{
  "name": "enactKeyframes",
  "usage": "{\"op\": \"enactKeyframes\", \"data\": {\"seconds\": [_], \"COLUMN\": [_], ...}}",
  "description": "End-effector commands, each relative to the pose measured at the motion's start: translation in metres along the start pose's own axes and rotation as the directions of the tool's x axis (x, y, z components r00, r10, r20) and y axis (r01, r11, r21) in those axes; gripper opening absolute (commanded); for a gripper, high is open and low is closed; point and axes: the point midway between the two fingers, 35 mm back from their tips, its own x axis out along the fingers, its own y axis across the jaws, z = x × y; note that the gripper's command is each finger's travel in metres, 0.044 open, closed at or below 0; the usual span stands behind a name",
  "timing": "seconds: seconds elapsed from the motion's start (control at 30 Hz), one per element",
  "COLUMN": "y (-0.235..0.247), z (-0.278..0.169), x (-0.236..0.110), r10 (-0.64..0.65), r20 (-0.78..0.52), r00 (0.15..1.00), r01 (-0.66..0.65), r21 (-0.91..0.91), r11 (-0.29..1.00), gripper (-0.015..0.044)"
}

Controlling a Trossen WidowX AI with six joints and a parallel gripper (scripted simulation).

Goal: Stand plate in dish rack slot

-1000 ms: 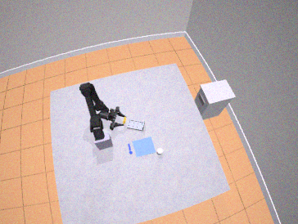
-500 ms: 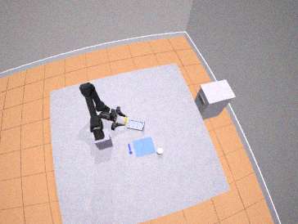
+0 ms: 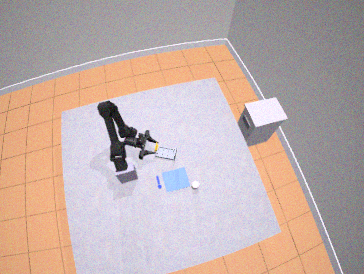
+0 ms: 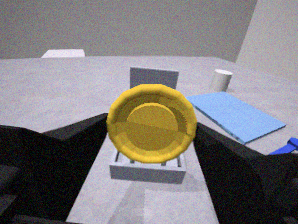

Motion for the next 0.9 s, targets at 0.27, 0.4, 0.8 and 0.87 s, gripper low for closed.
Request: {"op": "enactKeyframes", "data": {"seconds": [0.27, 0.4, 0.8, 0.87], "y": [-0.001, 0.000, -0.001, -0.002], "z": [0.003, 0.004, -0.004, -0.013], "x": [0.016, 0.024, 0.033, 0.035], "r10": [-0.002, 0.000, 0.005, 0.007], "r20": [0.003, 0.004, 0.004, 0.003], "r00": [1.000, 1.000, 1.000, 1.000], "r01": [0.002, -0.001, -0.005, -0.007], "r21": [0.001, 0.008, 0.022, 0.026], "r11": [1.000, 1.000, 1.000, 1.000], "gripper": [0.0000, 0.0000, 0.0000, 0.0000]}}
